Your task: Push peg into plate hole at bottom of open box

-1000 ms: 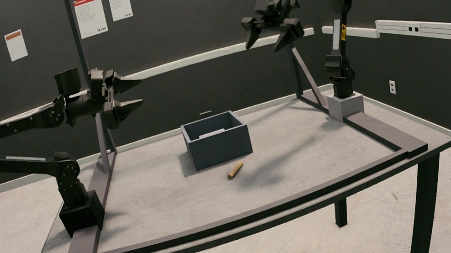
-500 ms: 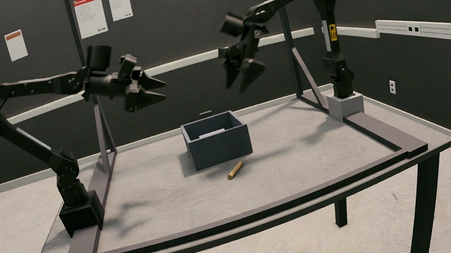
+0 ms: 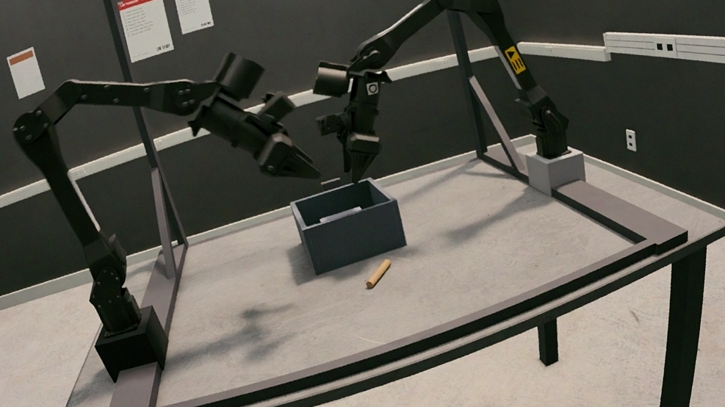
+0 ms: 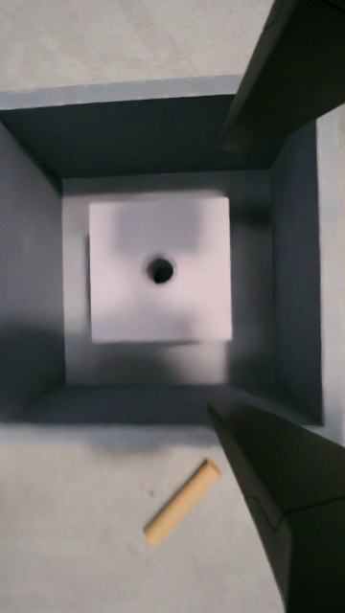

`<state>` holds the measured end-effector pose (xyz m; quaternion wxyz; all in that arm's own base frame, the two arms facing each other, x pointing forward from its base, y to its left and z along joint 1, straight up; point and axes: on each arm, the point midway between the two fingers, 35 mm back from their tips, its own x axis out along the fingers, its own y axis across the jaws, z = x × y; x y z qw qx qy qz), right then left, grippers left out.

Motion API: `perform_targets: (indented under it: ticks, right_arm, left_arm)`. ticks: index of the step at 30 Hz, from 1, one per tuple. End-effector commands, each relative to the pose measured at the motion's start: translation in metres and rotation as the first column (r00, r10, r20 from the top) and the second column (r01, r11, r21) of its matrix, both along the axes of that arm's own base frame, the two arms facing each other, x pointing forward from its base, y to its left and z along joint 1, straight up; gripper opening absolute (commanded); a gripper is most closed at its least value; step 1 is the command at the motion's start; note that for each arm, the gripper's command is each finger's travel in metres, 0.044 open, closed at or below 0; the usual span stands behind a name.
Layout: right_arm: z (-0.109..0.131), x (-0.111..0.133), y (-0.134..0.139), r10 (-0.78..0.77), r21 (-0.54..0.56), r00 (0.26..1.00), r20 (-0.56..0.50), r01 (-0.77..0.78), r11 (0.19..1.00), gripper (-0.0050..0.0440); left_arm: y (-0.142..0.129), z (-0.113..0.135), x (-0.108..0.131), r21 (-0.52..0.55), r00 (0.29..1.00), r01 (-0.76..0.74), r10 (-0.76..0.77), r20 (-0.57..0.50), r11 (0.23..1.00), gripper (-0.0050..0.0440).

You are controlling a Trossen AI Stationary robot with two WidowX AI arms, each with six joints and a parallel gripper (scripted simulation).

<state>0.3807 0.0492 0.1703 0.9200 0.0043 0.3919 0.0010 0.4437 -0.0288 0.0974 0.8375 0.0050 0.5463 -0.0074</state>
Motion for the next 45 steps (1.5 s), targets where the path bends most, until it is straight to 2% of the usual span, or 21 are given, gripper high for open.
perform_targets:
  ticks: [1, 6, 8, 11, 14, 33, 37, 40, 42, 45]
  right_arm:
    - [-0.017, 0.030, -0.001, 0.044, -0.021, 0.989, -0.139, -0.048, 0.999, 0.0440]
    - [-0.055, 0.049, -0.005, 0.082, -0.020, 0.957, -0.279, -0.091, 0.996, 0.0440]
    - [-0.055, 0.049, -0.005, 0.082, -0.020, 0.957, -0.279, -0.091, 0.996, 0.0440]
    - [-0.076, 0.055, -0.007, 0.097, -0.013, 0.934, -0.343, -0.108, 0.994, 0.0440]
    - [-0.085, 0.059, -0.009, 0.106, -0.008, 0.921, -0.374, -0.118, 0.993, 0.0440]
    - [-0.086, 0.057, -0.008, 0.106, -0.008, 0.920, -0.378, -0.118, 0.993, 0.0440]
    - [-0.091, 0.064, -0.015, 0.081, 0.019, 0.922, -0.378, -0.080, 0.997, 0.0344]
    - [-0.102, 0.065, -0.023, 0.007, 0.083, 0.919, -0.393, 0.028, 0.996, 0.0272]
    - [-0.102, 0.065, -0.023, 0.007, 0.083, 0.919, -0.393, 0.028, 0.996, 0.0272]
    - [-0.112, 0.062, -0.027, -0.101, 0.164, 0.900, -0.425, 0.186, 0.969, 0.0200]
  left_arm:
    - [-0.013, -0.003, 0.016, -0.002, 0.999, 0.048, -0.048, -0.017, 0.999, 0.0440]
    - [-0.019, -0.012, 0.020, -0.002, 0.997, 0.067, -0.067, -0.040, 0.998, 0.0440]
    - [-0.019, -0.012, 0.020, -0.002, 0.997, 0.067, -0.067, -0.040, 0.998, 0.0440]
    - [-0.018, -0.013, 0.021, 0.000, 0.997, 0.065, -0.065, -0.042, 0.998, 0.0440]
    - [-0.018, -0.013, 0.021, -0.001, 0.997, 0.064, -0.064, -0.042, 0.998, 0.0440]
    - [-0.017, -0.009, 0.018, 0.000, 0.998, 0.061, -0.061, -0.036, 0.998, 0.0440]
    - [-0.011, -0.002, 0.014, 0.000, 0.999, 0.051, -0.051, -0.019, 0.999, 0.0440]
    - [0.000, 0.011, 0.005, 0.004, 1.000, 0.026, -0.026, 0.015, 1.000, 0.0440]
    - [0.000, 0.011, 0.005, 0.004, 1.000, 0.026, -0.026, 0.015, 1.000, 0.0440]
    - [0.014, 0.028, -0.007, 0.004, 0.998, -0.007, 0.007, 0.062, 1.000, 0.0440]
